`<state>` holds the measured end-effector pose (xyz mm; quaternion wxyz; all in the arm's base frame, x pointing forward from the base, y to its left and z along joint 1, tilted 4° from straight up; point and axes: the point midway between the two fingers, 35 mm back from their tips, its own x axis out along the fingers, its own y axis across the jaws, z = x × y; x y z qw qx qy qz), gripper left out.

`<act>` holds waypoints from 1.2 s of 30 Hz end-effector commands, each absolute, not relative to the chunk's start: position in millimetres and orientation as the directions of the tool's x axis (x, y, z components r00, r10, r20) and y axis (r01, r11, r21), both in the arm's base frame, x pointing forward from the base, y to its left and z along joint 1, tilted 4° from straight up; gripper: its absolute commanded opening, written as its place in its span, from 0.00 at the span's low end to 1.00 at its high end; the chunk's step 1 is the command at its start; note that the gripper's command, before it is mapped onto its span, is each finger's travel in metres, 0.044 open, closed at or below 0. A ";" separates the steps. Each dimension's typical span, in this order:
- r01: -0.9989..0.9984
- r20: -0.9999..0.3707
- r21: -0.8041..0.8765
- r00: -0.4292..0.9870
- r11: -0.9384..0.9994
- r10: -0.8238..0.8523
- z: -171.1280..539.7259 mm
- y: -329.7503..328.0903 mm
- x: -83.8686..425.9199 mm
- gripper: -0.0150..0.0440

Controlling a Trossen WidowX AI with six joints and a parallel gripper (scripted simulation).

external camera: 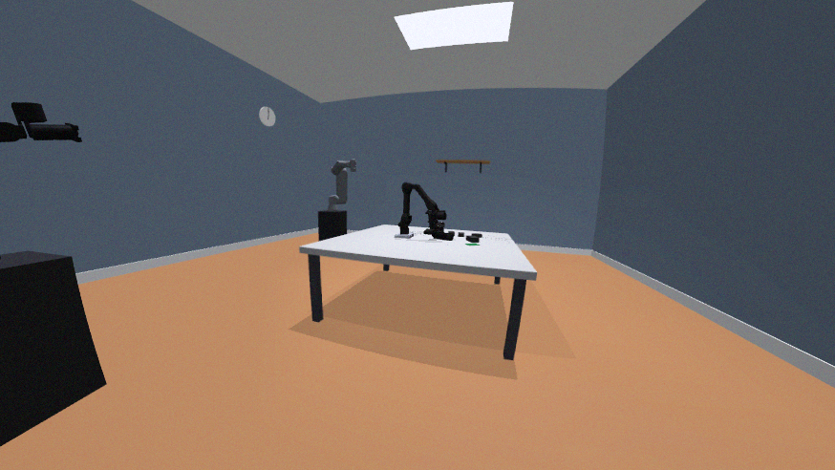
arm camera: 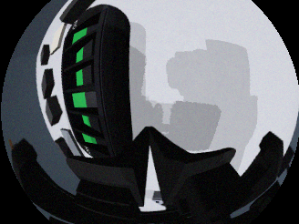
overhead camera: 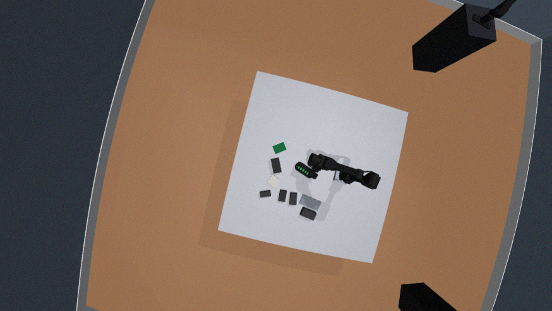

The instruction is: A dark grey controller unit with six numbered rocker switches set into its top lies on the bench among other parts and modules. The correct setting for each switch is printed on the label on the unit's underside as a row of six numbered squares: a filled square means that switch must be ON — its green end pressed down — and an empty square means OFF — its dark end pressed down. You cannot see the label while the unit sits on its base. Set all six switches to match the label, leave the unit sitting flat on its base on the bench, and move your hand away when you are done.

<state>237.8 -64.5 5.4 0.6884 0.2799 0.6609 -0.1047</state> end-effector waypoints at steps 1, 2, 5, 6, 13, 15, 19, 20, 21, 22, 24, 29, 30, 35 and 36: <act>0.518 -0.968 0.248 0.106 0.819 0.227 5.1 -63.1 238.9 0.25; 0.518 -0.968 0.248 0.106 0.819 0.227 5.1 -62.8 239.1 0.25; 0.517 -0.968 0.248 0.106 0.819 0.227 5.1 -61.8 239.8 0.25; 0.517 -0.968 0.248 0.106 0.819 0.227 5.0 -61.5 240.0 0.25; 0.517 -0.968 0.249 0.106 0.819 0.227 4.9 -59.1 241.4 0.25; 0.517 -0.968 0.249 0.106 0.819 0.227 4.9 -58.4 241.8 0.25; 0.517 -0.968 0.249 0.106 0.819 0.227 4.8 -57.1 242.7 0.25; 0.517 -0.968 0.249 0.106 0.819 0.227 4.8 -56.7 242.9 0.25; 0.517 -0.968 0.249 0.106 0.819 0.227 4.8 -56.4 243.1 0.25; 0.517 -0.968 0.249 0.106 0.819 0.227 4.8 -56.0 243.3 0.25; 0.517 -0.968 0.249 0.106 0.819 0.227 4.8 -55.5 243.6 0.25; 0.517 -0.968 0.250 0.107 0.819 0.228 4.6 -51.6 245.6 0.25; 0.517 -0.968 0.250 0.107 0.819 0.228 4.6 -50.5 246.2 0.25; 0.517 -0.968 0.250 0.107 0.818 0.228 4.4 -45.6 249.3 0.25; 0.517 -0.968 0.250 0.107 0.818 0.228 4.3 -44.8 249.9 0.25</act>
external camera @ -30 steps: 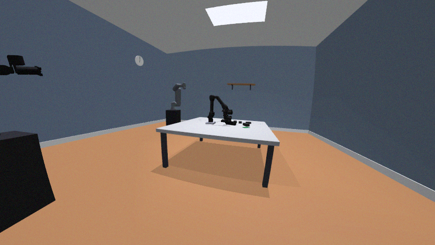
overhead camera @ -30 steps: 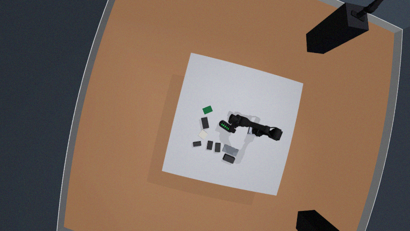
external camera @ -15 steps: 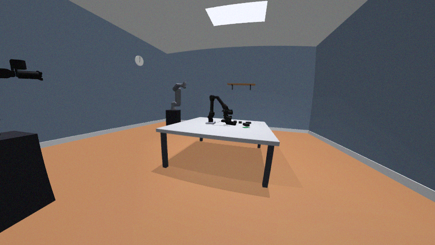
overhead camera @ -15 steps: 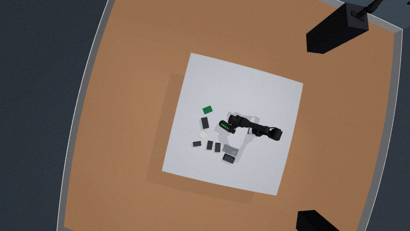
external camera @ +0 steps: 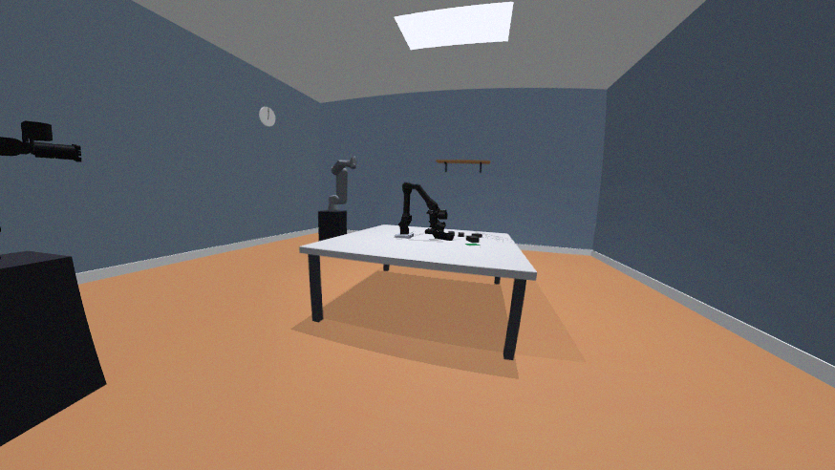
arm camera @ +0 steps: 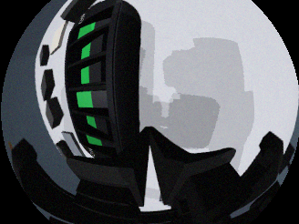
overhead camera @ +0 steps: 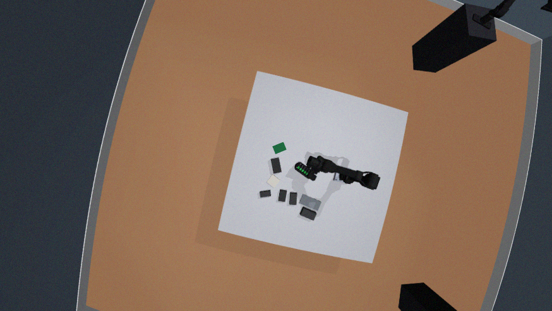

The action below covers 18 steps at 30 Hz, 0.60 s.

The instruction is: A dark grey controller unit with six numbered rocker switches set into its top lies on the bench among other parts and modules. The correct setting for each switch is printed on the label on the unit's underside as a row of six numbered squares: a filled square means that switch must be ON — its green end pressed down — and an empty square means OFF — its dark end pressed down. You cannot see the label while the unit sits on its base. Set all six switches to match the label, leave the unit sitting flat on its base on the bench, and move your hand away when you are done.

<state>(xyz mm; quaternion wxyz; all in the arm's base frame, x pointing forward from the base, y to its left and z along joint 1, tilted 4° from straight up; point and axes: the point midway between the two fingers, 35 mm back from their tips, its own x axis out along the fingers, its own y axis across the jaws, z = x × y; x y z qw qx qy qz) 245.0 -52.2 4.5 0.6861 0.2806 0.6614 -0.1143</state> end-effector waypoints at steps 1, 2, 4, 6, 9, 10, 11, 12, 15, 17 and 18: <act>0.517 -0.968 0.250 0.107 0.818 0.228 4.3 -43.9 250.6 0.25; 0.517 -0.968 0.251 0.107 0.818 0.229 4.2 -43.0 251.4 0.25; 0.517 -0.968 0.251 0.107 0.818 0.229 4.2 -41.5 252.8 0.25; 0.517 -0.968 0.251 0.107 0.818 0.229 4.1 -39.7 254.4 0.25; 0.517 -0.967 0.251 0.108 0.818 0.229 4.0 -37.4 256.4 0.25; 0.517 -0.967 0.251 0.108 0.818 0.229 3.9 -36.7 257.1 0.25; 0.517 -0.967 0.251 0.108 0.818 0.229 3.9 -36.0 257.9 0.25; 0.517 -0.967 0.252 0.108 0.818 0.229 3.8 -35.4 258.7 0.25; 0.517 -0.967 0.252 0.108 0.818 0.230 3.7 -33.4 261.0 0.25; 0.517 -0.967 0.252 0.108 0.818 0.230 3.6 -32.1 262.9 0.25; 0.517 -0.967 0.252 0.108 0.818 0.230 3.6 -31.4 263.7 0.25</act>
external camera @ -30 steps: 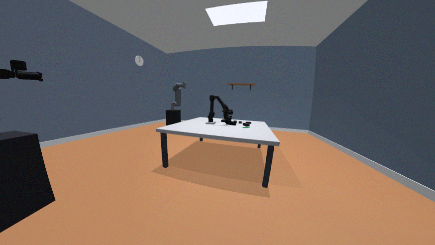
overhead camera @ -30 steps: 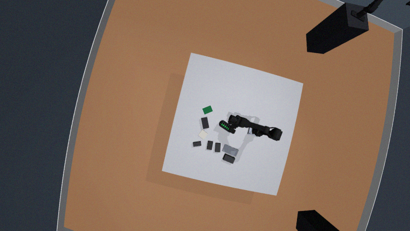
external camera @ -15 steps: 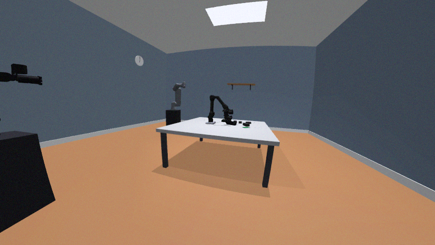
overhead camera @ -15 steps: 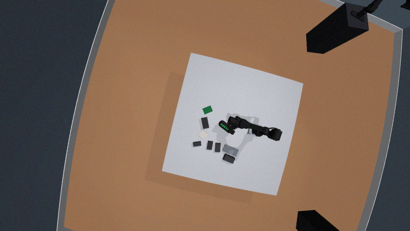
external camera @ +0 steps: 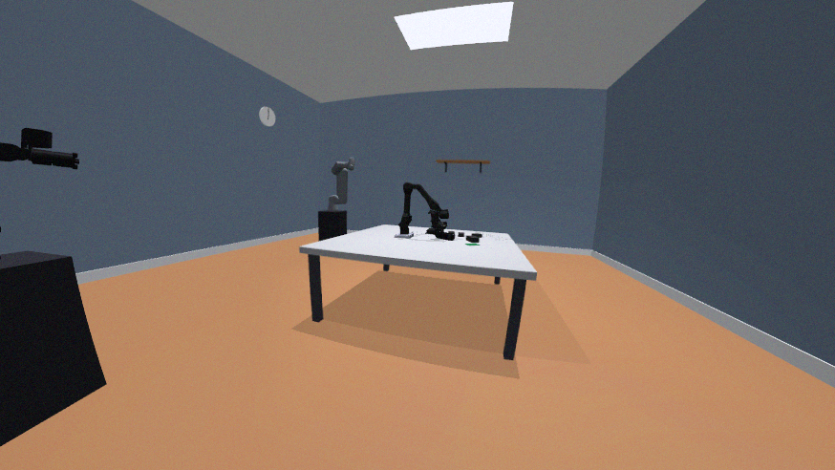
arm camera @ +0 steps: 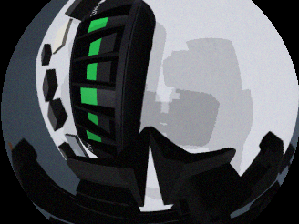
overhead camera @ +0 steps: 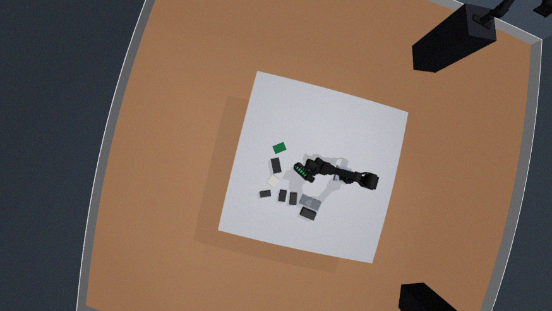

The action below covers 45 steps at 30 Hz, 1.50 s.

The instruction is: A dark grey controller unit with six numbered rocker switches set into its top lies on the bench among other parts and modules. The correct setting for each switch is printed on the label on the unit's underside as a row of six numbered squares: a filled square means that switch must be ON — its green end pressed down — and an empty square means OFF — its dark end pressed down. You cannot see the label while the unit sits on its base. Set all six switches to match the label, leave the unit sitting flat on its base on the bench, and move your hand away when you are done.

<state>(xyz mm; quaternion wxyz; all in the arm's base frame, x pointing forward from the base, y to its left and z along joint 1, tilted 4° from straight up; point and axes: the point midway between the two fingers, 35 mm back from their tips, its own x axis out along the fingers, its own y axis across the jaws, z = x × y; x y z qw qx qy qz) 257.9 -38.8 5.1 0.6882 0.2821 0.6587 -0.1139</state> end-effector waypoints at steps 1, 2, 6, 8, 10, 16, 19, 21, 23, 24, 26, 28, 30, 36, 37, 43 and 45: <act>0.517 -0.967 0.252 0.108 0.818 0.230 3.6 -31.0 264.5 0.25; 0.517 -0.967 0.252 0.108 0.818 0.230 3.5 -30.5 265.3 0.25; 0.517 -0.967 0.253 0.109 0.818 0.230 3.4 -28.8 267.7 0.25; 0.517 -0.967 0.253 0.109 0.818 0.230 3.3 -27.5 269.3 0.25; 0.517 -0.967 0.253 0.109 0.818 0.230 3.3 -26.2 270.9 0.25; 0.517 -0.967 0.254 0.109 0.818 0.231 3.0 -22.1 276.4 0.25; 0.516 -0.967 0.254 0.110 0.818 0.231 2.9 -20.0 279.1 0.25; 0.516 -0.967 0.254 0.110 0.818 0.231 2.8 -19.1 280.6 0.25; 0.516 -0.967 0.254 0.110 0.818 0.231 2.8 -18.2 282.3 0.25; 0.516 -0.967 0.254 0.110 0.818 0.231 2.7 -17.7 283.1 0.25; 0.516 -0.967 0.254 0.110 0.818 0.231 2.7 -17.0 284.8 0.25; 0.516 -0.967 0.254 0.110 0.818 0.231 2.6 -16.4 286.1 0.25; 0.516 -0.967 0.255 0.110 0.818 0.231 2.6 -15.6 287.7 0.25; 0.516 -0.966 0.255 0.111 0.818 0.232 2.4 -13.2 292.8 0.25; 0.525 -0.970 0.242 0.104 0.816 0.221 5.9 -20.5 284.5 0.25; 0.518 -0.968 0.249 0.107 0.819 0.226 56.9 -63.7 240.4 0.25; 0.517 -0.968 0.249 0.107 0.819 0.227 58.6 -64.8 238.5 0.25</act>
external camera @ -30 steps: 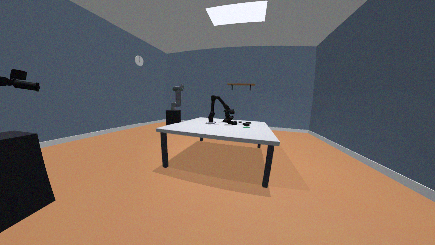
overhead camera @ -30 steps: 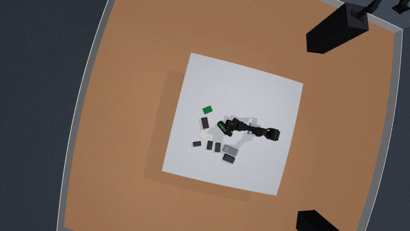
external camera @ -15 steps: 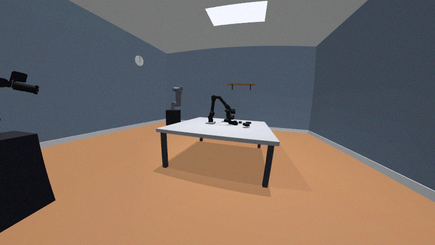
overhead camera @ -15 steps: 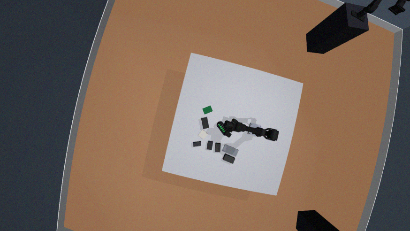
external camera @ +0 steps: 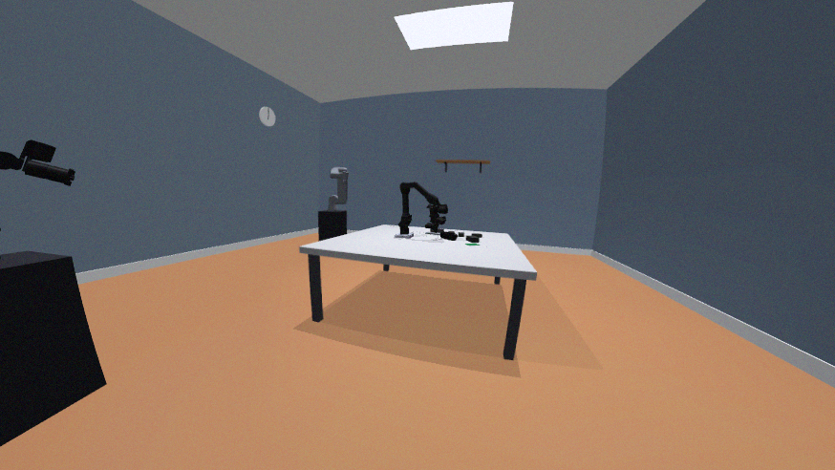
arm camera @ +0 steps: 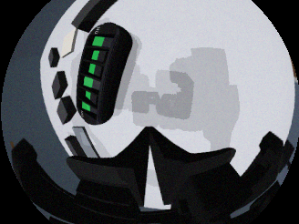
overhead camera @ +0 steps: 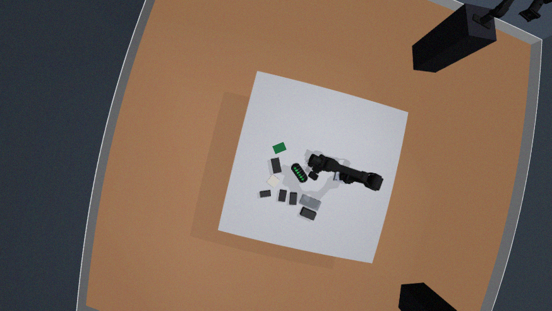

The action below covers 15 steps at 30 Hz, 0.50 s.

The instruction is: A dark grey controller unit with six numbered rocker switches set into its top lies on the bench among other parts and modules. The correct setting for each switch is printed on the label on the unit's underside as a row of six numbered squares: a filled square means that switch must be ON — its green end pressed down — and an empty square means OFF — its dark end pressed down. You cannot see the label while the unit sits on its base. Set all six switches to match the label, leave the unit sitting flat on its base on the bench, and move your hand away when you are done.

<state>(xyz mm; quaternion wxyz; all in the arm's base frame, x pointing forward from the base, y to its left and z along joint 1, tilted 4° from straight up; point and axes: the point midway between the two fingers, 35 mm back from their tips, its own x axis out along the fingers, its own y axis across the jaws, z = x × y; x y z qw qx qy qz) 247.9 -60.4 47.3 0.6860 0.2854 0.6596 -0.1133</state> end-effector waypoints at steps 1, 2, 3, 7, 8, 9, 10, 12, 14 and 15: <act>0.517 -0.968 0.249 0.107 0.819 0.227 58.6 -64.8 238.5 0.25; 0.517 -0.968 0.249 0.107 0.819 0.227 58.6 -64.8 238.5 0.25; 0.517 -0.968 0.249 0.107 0.819 0.227 58.6 -64.8 238.5 0.25; 0.544 -0.979 0.201 0.075 0.814 0.192 64.5 -69.1 261.9 0.25; 0.554 -0.982 0.182 0.063 0.812 0.177 66.4 -70.2 271.5 0.25; 0.564 -0.985 0.162 0.051 0.810 0.162 68.0 -71.0 281.1 0.25; 0.573 -0.988 0.143 0.040 0.807 0.146 69.4 -71.4 290.7 0.25; 0.592 -0.993 0.104 0.018 0.799 0.116 71.5 -71.2 309.5 0.25; 0.618 -0.996 0.063 -0.012 0.784 0.089 73.1 -69.7 324.0 0.25; 0.631 -0.997 0.041 -0.028 0.775 0.076 73.7 -68.6 330.1 0.25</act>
